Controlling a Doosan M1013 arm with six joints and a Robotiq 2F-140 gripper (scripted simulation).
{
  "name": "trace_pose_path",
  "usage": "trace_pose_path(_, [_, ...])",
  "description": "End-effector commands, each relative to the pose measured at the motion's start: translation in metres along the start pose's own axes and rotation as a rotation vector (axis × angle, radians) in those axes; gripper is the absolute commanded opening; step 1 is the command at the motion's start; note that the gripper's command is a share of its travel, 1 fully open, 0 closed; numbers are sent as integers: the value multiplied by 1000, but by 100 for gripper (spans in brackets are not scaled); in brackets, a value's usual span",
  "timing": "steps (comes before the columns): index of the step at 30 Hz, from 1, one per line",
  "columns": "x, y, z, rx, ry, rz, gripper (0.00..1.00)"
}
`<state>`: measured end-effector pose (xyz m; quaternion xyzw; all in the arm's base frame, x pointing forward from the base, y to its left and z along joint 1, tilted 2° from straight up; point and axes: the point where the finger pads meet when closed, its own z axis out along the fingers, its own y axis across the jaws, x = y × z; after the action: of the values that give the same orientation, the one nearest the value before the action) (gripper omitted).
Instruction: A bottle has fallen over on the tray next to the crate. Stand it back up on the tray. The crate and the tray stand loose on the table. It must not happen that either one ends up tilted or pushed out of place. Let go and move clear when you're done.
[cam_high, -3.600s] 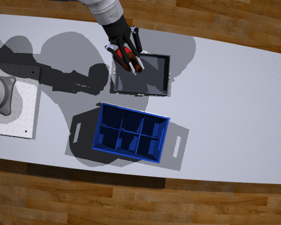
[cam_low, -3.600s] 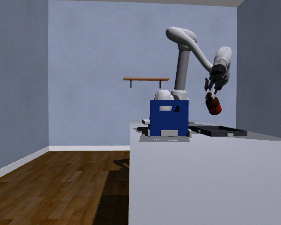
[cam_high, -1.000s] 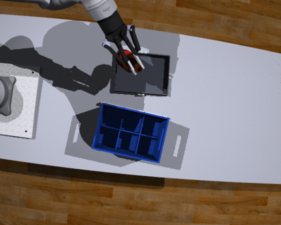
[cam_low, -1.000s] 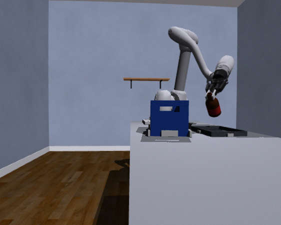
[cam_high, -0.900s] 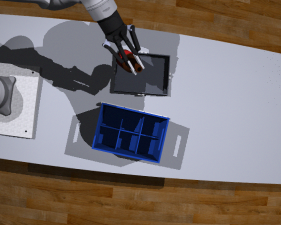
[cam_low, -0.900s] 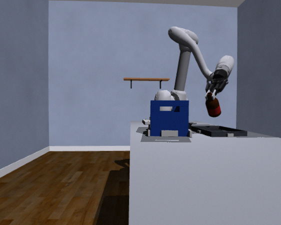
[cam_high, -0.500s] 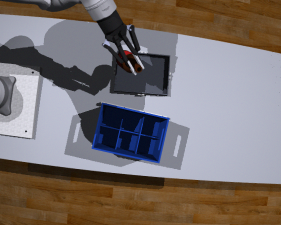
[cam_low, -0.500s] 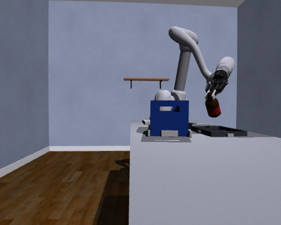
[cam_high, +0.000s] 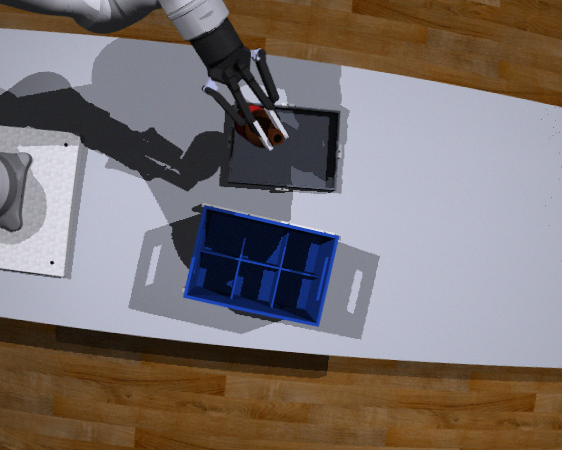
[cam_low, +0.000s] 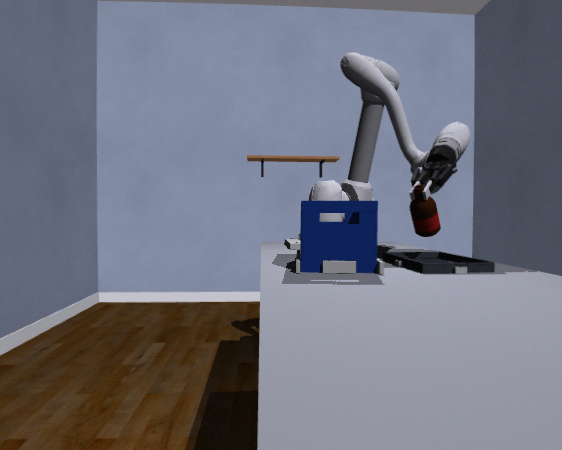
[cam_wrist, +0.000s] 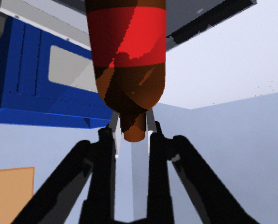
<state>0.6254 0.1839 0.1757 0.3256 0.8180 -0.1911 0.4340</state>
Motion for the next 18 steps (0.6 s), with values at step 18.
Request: trace_pose_path(18, [1, 1, -2, -7, -70, 2, 10])
